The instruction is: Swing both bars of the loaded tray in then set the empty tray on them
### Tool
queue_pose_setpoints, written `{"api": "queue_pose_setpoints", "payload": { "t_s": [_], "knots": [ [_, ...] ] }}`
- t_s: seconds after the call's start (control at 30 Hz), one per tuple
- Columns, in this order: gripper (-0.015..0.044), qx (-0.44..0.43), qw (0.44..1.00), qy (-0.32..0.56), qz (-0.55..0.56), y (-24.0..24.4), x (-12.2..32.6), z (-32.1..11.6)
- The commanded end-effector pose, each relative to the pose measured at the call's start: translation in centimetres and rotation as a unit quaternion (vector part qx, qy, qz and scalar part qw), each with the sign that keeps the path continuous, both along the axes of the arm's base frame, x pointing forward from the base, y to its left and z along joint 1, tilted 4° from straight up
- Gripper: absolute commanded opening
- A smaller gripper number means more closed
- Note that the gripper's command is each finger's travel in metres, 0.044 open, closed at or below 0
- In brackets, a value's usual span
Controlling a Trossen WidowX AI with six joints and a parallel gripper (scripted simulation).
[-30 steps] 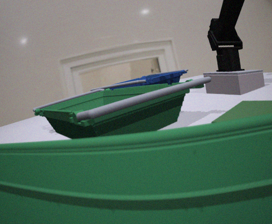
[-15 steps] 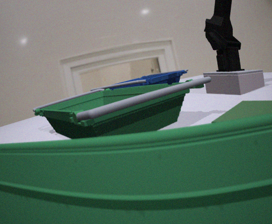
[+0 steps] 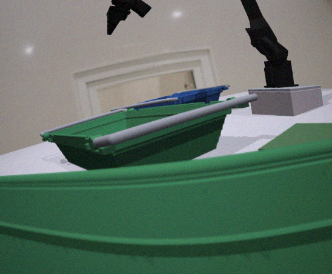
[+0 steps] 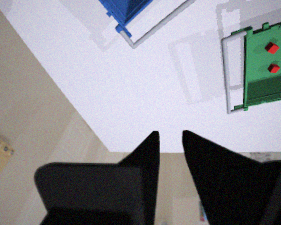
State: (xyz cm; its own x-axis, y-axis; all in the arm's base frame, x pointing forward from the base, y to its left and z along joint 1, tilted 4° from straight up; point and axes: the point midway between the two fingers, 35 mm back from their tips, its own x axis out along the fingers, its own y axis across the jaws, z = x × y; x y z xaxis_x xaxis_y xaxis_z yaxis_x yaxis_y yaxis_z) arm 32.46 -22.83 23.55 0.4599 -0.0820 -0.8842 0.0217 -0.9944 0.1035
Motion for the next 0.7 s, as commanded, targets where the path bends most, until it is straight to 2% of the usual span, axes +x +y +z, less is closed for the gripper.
{"api": "queue_pose_setpoints", "payload": {
  "t_s": [0.0, 0.2, 0.33, 0.67],
  "knots": [
    [0.0085, 0.014, 0.998, 0.056, 0.038, 2.2, 3.6, -3.5],
    [0.0085, 0.02, 0.979, 0.167, 0.113, 7.9, 9.0, -10.9],
    [0.0085, 0.009, 0.96, 0.229, 0.158, 11.9, 10.9, -15.4],
    [0.0085, 0.006, 0.954, 0.247, 0.169, 13.2, 11.4, -16.8]
  ]
}}
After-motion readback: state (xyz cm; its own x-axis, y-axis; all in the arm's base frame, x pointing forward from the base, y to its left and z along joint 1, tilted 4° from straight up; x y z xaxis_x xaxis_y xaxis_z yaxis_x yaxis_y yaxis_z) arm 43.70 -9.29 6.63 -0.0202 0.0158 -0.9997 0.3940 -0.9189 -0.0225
